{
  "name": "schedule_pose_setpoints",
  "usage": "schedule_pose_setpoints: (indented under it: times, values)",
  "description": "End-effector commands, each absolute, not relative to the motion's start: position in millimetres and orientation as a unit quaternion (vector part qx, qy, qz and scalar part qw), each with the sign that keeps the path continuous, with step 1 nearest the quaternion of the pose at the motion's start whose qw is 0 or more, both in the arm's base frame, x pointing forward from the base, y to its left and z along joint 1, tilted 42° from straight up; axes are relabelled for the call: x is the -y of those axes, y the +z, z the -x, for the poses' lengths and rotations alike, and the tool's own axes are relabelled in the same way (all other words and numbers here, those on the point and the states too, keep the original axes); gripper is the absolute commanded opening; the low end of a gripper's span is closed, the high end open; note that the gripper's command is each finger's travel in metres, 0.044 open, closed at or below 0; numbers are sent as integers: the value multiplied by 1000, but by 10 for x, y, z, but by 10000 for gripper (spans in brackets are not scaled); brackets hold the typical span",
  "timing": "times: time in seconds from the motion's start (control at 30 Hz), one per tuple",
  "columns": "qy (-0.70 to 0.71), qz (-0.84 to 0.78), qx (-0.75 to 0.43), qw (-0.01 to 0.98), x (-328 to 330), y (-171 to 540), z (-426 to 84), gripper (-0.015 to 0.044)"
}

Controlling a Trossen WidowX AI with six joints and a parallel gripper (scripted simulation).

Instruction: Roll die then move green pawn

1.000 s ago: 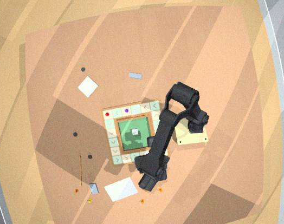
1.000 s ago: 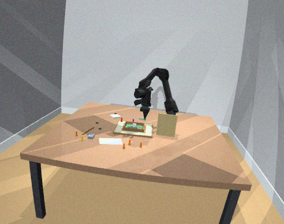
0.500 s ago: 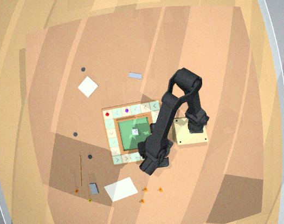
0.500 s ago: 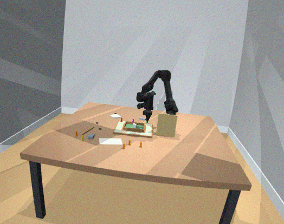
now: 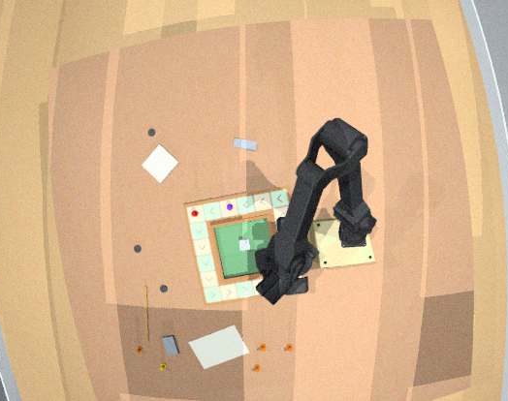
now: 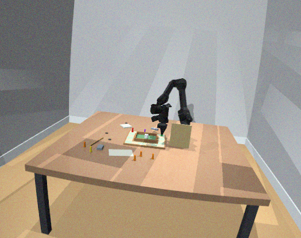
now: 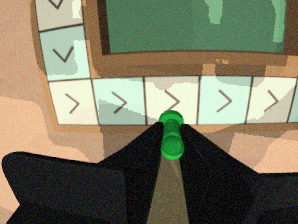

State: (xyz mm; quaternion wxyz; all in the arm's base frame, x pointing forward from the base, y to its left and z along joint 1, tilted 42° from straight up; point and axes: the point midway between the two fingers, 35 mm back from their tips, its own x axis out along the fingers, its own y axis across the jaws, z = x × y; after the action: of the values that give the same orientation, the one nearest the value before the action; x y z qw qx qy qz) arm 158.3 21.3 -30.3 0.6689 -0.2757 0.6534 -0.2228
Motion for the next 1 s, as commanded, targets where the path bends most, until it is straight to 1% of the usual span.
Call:
schedule_pose_setpoints:
  times: [0.0,0.7,0.97]
  values:
    - [-223,278,-652,669,-99,-410,-1587,0]
    - [-223,279,-652,669,97,-618,-1593,0]
    - [-224,273,-651,672,56,-577,-1603,210]
